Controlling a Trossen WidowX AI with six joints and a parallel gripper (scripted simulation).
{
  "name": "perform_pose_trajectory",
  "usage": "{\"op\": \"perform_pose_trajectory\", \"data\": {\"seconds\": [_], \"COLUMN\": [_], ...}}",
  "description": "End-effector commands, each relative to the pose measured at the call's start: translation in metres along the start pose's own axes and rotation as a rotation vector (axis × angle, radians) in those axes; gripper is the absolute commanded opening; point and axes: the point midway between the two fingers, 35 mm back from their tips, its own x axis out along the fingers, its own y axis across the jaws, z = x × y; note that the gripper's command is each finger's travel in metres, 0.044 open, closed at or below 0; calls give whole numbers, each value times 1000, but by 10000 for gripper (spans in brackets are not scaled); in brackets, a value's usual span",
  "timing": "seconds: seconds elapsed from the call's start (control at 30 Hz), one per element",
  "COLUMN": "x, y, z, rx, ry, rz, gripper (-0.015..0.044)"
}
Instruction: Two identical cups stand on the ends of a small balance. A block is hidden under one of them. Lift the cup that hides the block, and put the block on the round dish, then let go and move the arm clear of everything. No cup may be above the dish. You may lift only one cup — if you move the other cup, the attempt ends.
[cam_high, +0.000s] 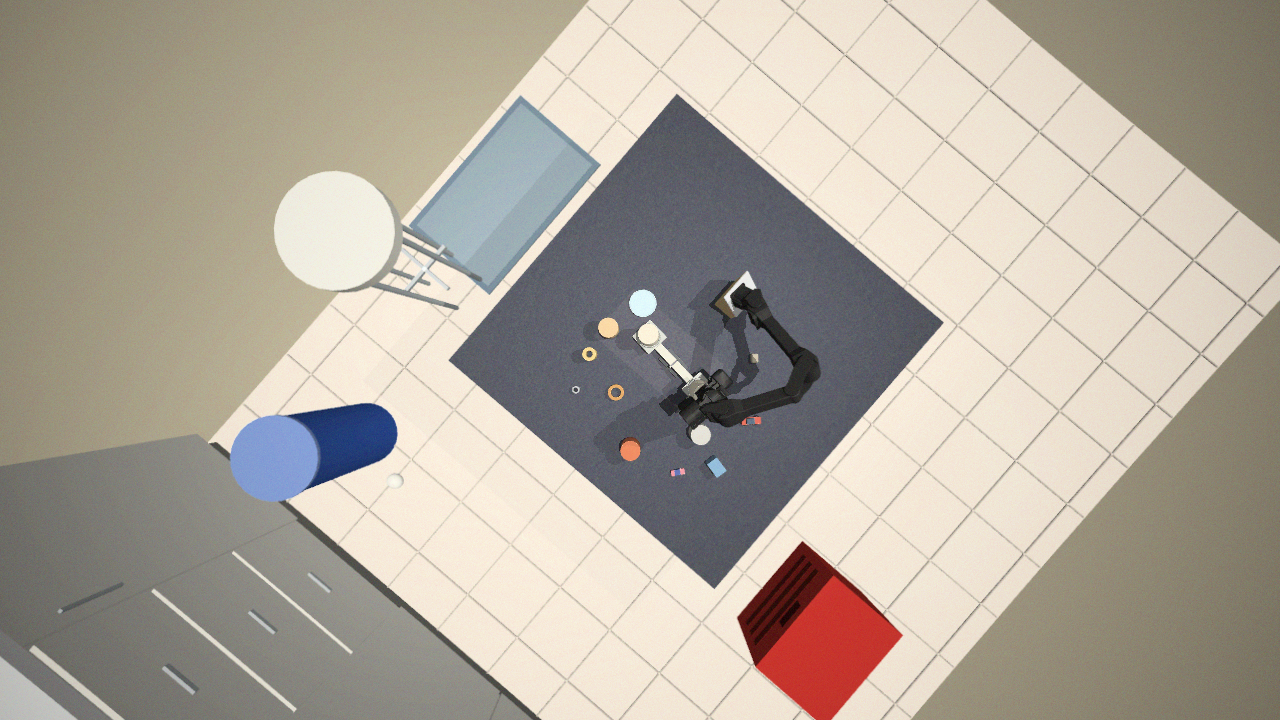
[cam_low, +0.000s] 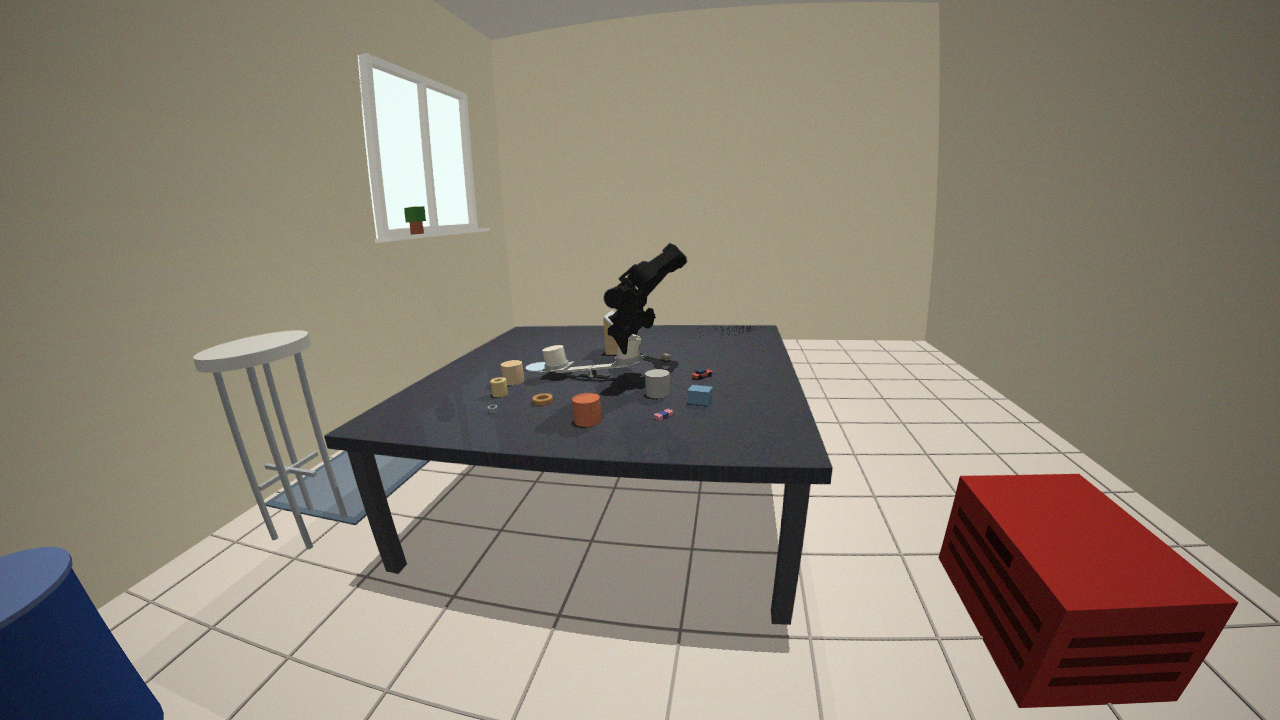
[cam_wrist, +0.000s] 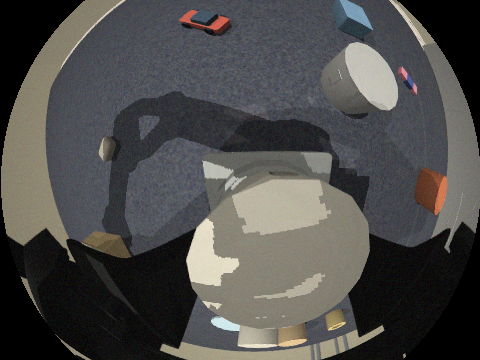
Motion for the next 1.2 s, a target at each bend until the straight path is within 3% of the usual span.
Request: {"op": "perform_pose_trajectory", "data": {"seconds": [0.0, 1.17], "x": [-8, -53], "y": [-4, -1], "z": [3, 2], "rx": [-16, -15], "ry": [-7, -9], "rz": [-16, -14], "gripper": [0, 0]}}
